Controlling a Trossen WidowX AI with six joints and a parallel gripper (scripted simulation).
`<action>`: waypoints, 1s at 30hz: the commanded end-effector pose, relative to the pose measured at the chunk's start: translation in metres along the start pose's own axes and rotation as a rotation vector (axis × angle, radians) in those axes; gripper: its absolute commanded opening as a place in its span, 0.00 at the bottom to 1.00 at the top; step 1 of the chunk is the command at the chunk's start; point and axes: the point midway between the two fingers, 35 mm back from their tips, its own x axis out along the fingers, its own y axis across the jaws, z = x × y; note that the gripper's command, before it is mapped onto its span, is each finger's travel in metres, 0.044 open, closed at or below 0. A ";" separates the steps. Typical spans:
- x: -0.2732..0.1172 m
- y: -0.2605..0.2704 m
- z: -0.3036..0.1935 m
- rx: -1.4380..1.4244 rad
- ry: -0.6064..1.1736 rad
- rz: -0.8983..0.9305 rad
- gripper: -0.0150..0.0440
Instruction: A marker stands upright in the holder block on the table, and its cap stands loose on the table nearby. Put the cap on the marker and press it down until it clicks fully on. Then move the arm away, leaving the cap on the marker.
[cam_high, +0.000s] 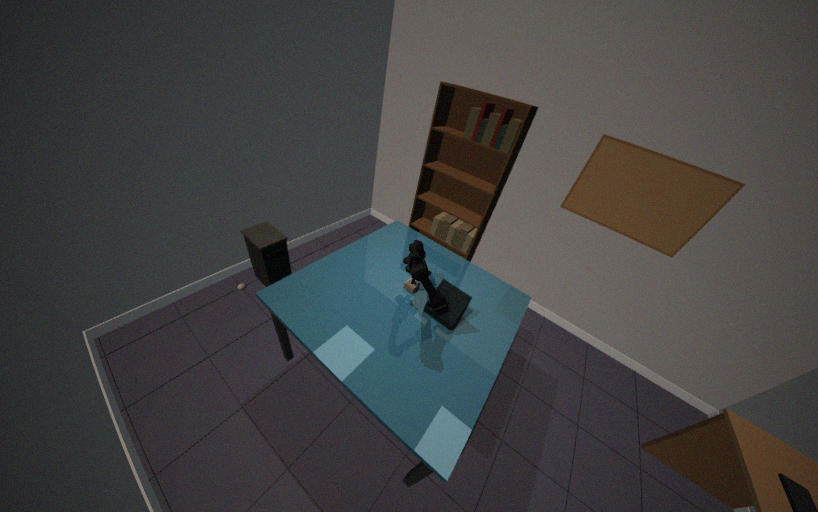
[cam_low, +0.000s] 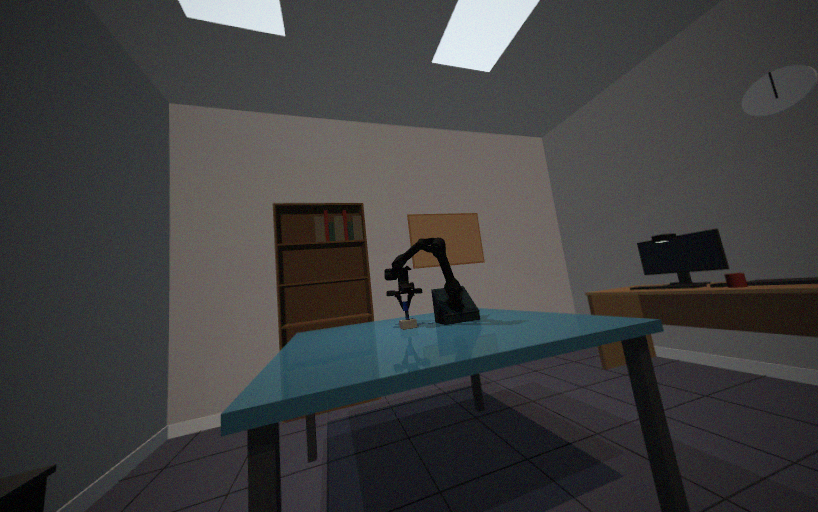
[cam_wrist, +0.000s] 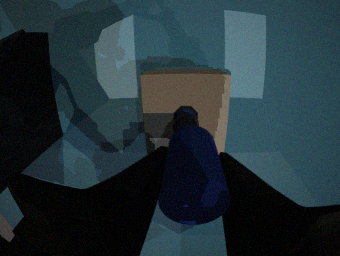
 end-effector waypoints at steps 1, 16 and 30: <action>0.022 0.002 0.002 -0.007 -0.017 0.018 0.25; 0.025 0.002 0.003 -0.016 -0.015 0.023 0.52; 0.023 0.002 0.002 -0.016 -0.014 0.023 1.00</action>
